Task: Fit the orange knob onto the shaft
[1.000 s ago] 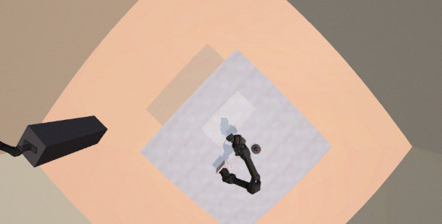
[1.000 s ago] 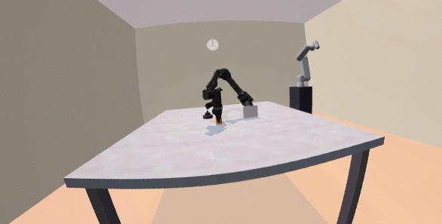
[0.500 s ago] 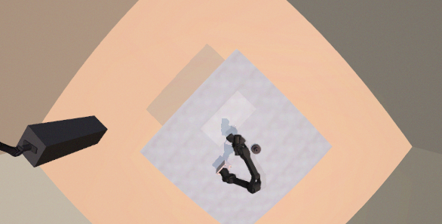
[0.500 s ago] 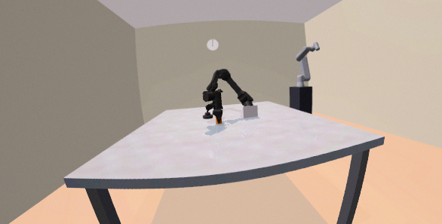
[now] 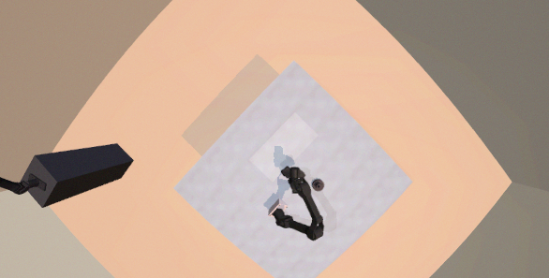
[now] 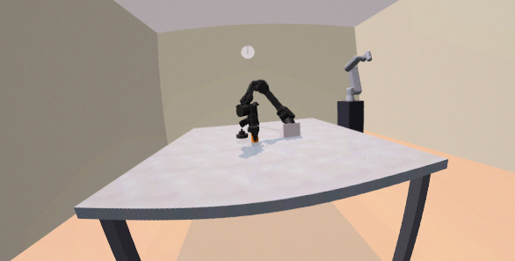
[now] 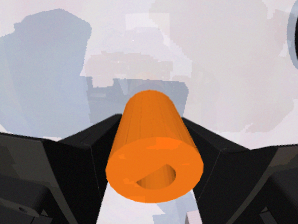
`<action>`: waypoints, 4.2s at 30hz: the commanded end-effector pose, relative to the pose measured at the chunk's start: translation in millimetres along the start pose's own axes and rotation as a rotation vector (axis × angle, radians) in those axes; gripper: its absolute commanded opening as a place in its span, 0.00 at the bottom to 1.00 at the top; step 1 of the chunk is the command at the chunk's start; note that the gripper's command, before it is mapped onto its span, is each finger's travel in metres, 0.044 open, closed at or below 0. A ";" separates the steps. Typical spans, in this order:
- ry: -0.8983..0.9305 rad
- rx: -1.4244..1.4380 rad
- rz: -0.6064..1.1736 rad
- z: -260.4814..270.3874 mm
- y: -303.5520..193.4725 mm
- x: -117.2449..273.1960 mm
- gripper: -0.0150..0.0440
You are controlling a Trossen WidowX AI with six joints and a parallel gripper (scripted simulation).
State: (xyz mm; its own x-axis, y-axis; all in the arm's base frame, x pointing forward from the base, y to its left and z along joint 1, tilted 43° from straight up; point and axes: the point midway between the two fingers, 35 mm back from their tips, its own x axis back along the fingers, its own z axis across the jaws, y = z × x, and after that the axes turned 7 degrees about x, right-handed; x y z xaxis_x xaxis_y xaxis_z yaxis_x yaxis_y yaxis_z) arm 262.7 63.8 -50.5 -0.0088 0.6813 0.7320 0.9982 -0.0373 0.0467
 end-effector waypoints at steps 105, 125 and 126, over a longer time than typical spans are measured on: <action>0.006 -0.009 -0.018 -191.0 73.8 61.3 0.25; 0.005 -0.015 -0.019 -192.5 76.8 52.4 0.25; 0.005 -0.015 -0.019 -192.4 76.8 51.4 0.25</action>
State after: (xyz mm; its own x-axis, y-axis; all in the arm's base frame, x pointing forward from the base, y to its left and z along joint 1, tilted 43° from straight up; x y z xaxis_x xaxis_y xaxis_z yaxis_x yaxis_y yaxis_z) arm 325.4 -45.1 119.4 -0.0188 0.6753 0.7373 0.9974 -0.0388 0.0610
